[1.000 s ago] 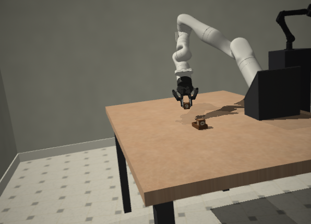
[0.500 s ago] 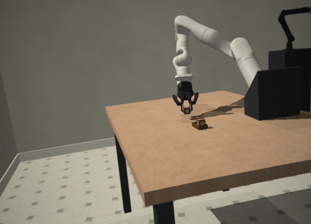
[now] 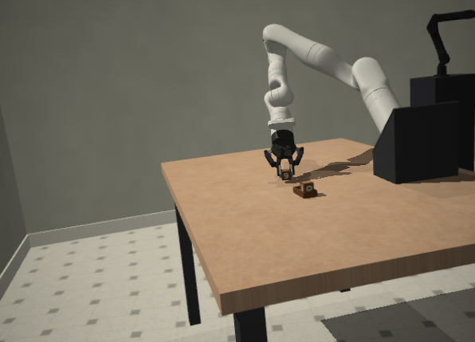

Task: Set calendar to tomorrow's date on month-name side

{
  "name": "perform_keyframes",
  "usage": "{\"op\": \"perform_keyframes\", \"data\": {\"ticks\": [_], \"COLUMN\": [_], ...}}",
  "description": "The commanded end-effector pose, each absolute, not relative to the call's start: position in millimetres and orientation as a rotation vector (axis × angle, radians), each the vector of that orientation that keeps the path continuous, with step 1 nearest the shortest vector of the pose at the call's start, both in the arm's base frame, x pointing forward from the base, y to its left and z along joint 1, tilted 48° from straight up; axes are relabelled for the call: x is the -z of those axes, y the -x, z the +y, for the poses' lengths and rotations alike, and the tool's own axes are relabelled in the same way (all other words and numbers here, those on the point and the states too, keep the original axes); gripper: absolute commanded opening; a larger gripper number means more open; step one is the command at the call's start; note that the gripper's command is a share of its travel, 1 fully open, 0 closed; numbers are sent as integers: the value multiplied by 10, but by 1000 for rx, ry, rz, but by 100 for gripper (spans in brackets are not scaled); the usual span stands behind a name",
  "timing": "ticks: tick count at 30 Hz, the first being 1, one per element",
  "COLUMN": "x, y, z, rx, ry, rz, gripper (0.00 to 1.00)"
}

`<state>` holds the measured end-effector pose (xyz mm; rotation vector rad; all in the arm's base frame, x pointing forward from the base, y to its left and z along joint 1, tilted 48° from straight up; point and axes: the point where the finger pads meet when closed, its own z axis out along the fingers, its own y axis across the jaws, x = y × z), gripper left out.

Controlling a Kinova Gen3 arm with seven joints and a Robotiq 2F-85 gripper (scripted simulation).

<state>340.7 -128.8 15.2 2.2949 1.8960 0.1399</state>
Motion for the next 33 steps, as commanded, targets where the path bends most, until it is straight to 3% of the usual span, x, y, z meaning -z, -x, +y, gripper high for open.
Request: {"op": "perform_keyframes", "data": {"ticks": [1, 33], "x": [-130, -99], "y": [-3407, -3406], "z": [-1266, -1299], "rx": [-137, -137], "ry": [-2290, -2290], "rz": [1907, 1907], "gripper": [26, 26]}}
